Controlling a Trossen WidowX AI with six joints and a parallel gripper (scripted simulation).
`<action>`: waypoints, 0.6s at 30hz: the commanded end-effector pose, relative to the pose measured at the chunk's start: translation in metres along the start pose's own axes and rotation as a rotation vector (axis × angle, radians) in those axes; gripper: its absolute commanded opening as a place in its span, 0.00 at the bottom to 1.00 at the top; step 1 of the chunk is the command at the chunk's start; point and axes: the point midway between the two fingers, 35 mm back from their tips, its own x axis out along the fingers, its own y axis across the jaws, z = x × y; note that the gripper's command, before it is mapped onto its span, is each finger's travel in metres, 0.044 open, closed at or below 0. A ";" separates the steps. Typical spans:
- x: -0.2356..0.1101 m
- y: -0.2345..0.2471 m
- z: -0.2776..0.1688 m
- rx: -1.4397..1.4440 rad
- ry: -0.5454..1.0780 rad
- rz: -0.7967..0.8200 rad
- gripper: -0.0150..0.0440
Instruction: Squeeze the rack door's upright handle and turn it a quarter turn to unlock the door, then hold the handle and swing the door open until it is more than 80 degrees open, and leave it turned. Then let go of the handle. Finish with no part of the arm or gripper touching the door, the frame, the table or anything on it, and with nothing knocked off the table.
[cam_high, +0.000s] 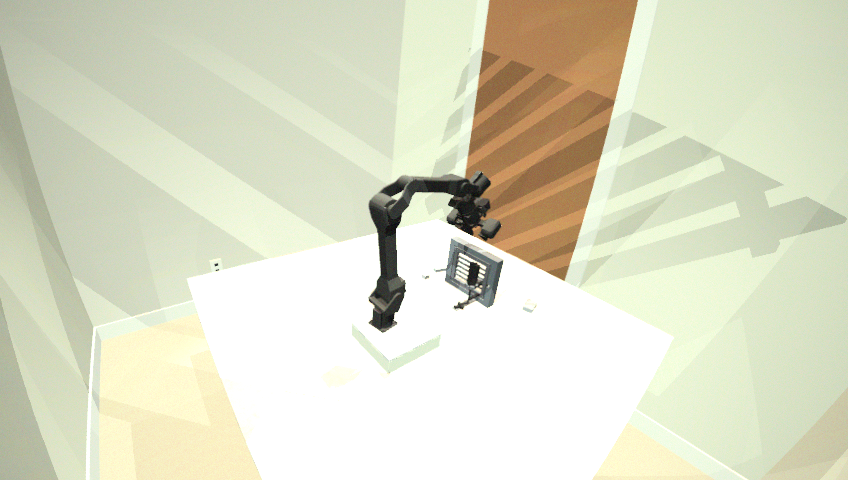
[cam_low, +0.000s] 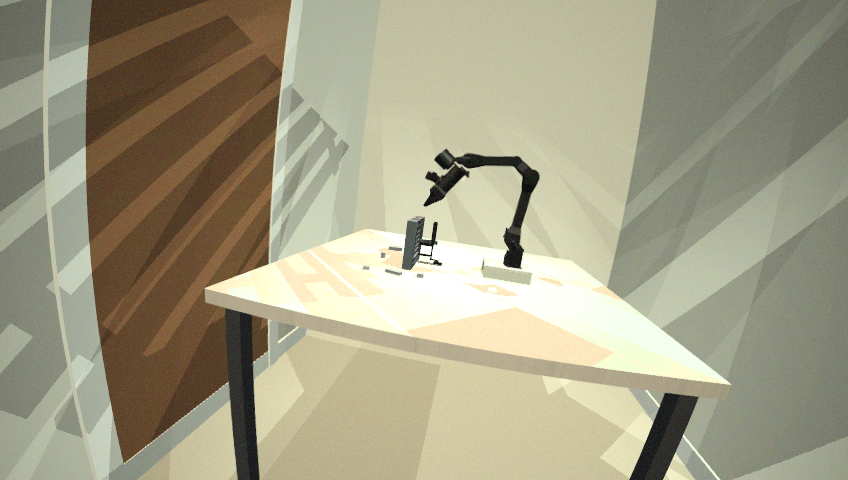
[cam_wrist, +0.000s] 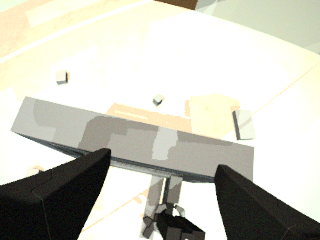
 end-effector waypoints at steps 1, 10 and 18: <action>0.006 -0.006 -0.007 0.004 0.100 0.003 0.73; 0.013 -0.018 -0.023 0.026 0.312 0.007 0.73; 0.014 -0.028 -0.039 0.050 0.500 0.019 0.73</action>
